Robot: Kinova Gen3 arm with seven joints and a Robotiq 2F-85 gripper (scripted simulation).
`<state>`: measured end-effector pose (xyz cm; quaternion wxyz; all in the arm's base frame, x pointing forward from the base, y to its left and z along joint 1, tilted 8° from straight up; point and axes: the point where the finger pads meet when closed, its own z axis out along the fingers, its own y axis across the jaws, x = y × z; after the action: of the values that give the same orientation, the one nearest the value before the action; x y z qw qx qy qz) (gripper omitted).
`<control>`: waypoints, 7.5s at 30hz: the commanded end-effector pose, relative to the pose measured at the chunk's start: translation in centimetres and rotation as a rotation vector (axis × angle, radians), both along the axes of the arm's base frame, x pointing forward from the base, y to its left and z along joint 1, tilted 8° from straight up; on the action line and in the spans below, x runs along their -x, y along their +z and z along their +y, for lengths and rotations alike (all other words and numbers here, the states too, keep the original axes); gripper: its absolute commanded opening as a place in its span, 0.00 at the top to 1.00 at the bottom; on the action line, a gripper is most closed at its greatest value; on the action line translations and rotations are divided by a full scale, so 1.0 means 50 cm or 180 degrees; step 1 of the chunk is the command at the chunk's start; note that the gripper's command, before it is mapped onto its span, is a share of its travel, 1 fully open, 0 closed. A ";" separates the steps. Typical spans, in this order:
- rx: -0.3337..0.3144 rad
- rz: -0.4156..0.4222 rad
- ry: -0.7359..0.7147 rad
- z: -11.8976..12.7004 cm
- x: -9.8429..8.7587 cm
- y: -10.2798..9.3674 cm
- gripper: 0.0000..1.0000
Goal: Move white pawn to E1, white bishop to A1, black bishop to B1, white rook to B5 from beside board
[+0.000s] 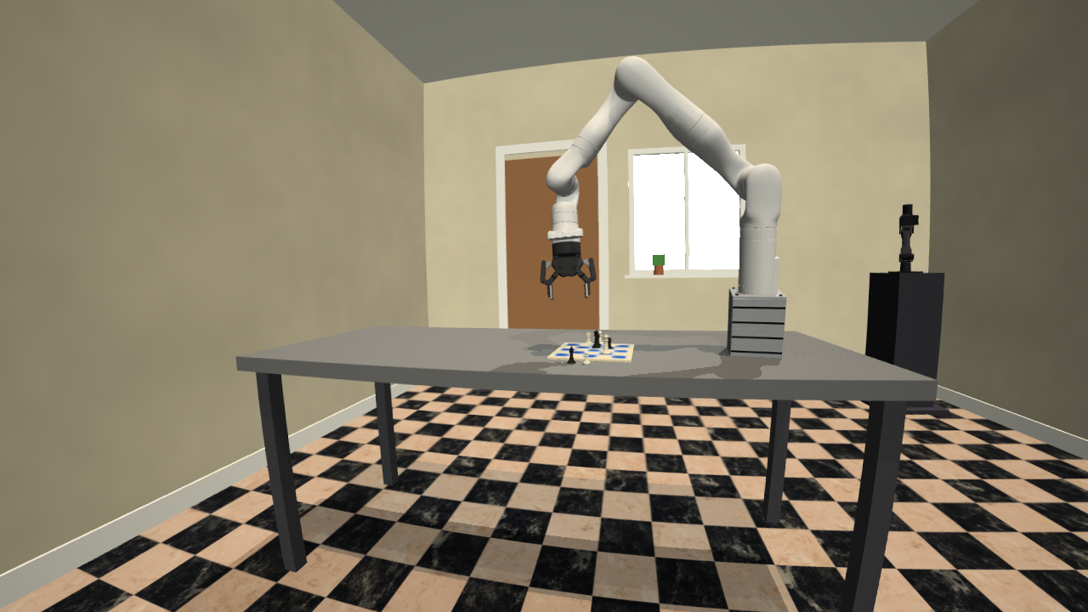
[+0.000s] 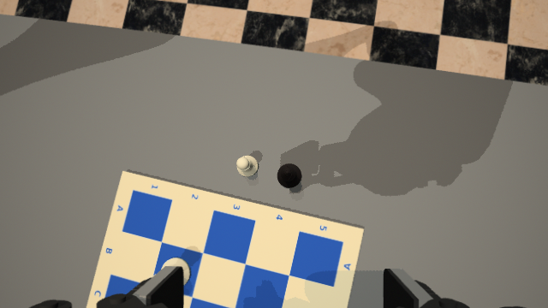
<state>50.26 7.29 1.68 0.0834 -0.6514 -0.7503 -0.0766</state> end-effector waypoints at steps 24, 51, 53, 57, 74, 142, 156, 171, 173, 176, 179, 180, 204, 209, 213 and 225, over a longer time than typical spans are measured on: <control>0.0109 -0.0072 0.0094 0.046 0.029 -0.001 0.00; 0.0215 -0.0145 0.0188 0.087 0.064 -0.003 0.00; 0.0215 -0.0145 0.0188 0.087 0.064 -0.003 0.00; 0.0215 -0.0145 0.0188 0.087 0.064 -0.003 0.00; 0.0266 -0.0186 0.0237 0.105 0.082 -0.004 0.00; 0.0312 -0.0021 -0.0601 0.124 0.108 -0.025 0.00; 0.0314 0.0369 -0.2567 0.129 0.112 -0.064 0.00; 0.0271 0.0616 -0.4151 0.132 0.102 -0.089 0.00; 0.0262 0.0637 -0.4300 0.133 0.101 -0.091 0.00; 0.0258 0.0646 -0.4363 0.133 0.100 -0.092 0.00; 0.0249 0.0665 -0.4508 0.133 0.098 -0.094 0.00; 0.0247 0.0670 -0.4542 0.133 0.098 -0.094 0.00; 0.0240 0.0682 -0.4630 0.133 0.097 -0.095 0.66; 0.0240 0.0682 -0.4630 0.133 0.097 -0.095 0.66; 0.0240 0.0682 -0.4630 0.133 0.097 -0.095 0.66; 0.0240 0.0682 -0.4630 0.133 0.097 -0.095 0.66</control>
<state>45.36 13.96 -3.17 0.0617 -0.9908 -0.1185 -0.0217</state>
